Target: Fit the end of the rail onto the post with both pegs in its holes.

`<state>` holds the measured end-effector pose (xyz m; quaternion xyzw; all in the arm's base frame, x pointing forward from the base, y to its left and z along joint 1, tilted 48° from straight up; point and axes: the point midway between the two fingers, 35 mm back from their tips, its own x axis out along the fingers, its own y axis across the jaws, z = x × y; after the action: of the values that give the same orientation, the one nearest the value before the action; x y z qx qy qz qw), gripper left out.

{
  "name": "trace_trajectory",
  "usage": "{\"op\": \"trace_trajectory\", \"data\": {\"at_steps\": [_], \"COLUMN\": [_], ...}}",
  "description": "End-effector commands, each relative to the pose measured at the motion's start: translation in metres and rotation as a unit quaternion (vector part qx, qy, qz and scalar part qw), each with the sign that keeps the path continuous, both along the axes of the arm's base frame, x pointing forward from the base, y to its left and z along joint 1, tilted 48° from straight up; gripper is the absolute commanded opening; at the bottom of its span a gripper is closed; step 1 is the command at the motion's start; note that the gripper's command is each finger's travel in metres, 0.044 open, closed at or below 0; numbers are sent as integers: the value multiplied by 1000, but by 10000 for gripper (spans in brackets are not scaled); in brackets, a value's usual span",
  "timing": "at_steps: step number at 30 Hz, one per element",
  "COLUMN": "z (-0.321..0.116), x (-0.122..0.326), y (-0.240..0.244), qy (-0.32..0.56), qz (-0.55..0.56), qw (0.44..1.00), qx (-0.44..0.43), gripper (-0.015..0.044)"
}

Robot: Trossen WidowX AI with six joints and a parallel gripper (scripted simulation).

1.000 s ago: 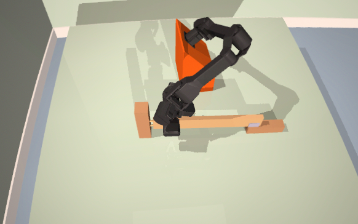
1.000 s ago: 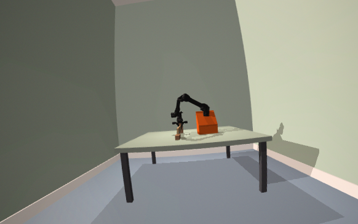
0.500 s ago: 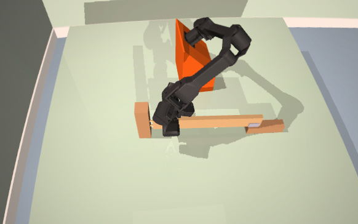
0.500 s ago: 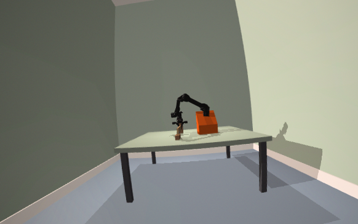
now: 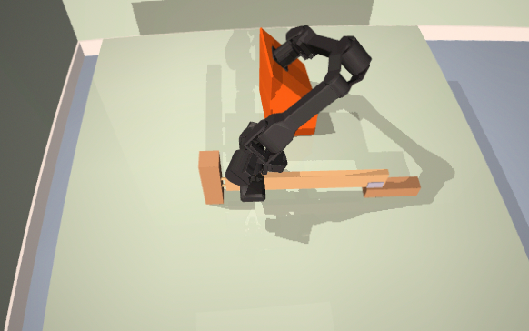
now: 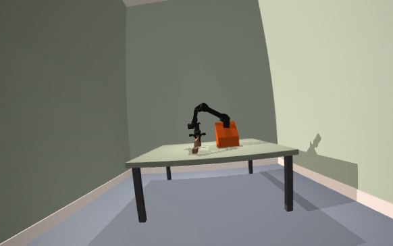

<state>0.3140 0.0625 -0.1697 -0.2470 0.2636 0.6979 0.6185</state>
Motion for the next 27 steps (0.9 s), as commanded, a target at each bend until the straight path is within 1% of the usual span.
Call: {"op": "trace_trajectory", "data": {"at_steps": [1, 27], "z": [2, 3], "x": [3, 2], "y": [-3, 1], "qy": [-5, -4], "qz": [-4, -4], "qw": [1000, 1000], "qx": [-4, -4], "gripper": [0, 0]}}
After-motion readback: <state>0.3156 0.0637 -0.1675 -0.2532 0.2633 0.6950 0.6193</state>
